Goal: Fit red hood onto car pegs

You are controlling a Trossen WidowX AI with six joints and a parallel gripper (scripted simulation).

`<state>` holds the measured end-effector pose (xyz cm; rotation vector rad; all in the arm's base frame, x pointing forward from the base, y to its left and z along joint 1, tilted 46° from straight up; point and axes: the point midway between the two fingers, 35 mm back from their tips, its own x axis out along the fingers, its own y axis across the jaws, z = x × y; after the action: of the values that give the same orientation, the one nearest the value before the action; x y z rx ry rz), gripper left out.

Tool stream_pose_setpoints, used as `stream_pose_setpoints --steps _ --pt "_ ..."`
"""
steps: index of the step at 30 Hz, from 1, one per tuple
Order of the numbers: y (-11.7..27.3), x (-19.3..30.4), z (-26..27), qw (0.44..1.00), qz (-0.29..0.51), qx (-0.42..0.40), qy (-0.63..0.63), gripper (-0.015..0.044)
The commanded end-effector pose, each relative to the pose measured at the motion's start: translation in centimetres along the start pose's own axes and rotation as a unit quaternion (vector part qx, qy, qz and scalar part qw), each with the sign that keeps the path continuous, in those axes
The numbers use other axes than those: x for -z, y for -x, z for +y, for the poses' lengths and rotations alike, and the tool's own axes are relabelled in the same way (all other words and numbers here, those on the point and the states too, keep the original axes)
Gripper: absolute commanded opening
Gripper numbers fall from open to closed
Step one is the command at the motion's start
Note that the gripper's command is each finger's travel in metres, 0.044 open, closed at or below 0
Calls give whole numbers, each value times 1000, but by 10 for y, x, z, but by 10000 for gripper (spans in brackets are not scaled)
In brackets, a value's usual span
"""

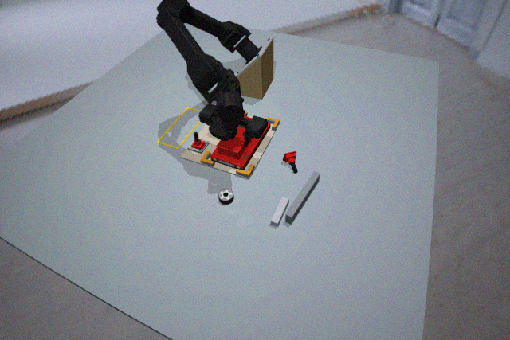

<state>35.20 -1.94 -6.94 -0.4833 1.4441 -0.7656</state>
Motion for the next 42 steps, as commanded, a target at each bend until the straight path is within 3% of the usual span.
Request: stream_pose_setpoints --steps 1,23,39,42 --pt "-2 0 0 1000 0 1 1 0" --pt "-8 0 0 1000 0 0 0 0" --pt "-9 0 0 1000 0 1 0 420" --pt "-6 0 0 1000 0 0 0 440"
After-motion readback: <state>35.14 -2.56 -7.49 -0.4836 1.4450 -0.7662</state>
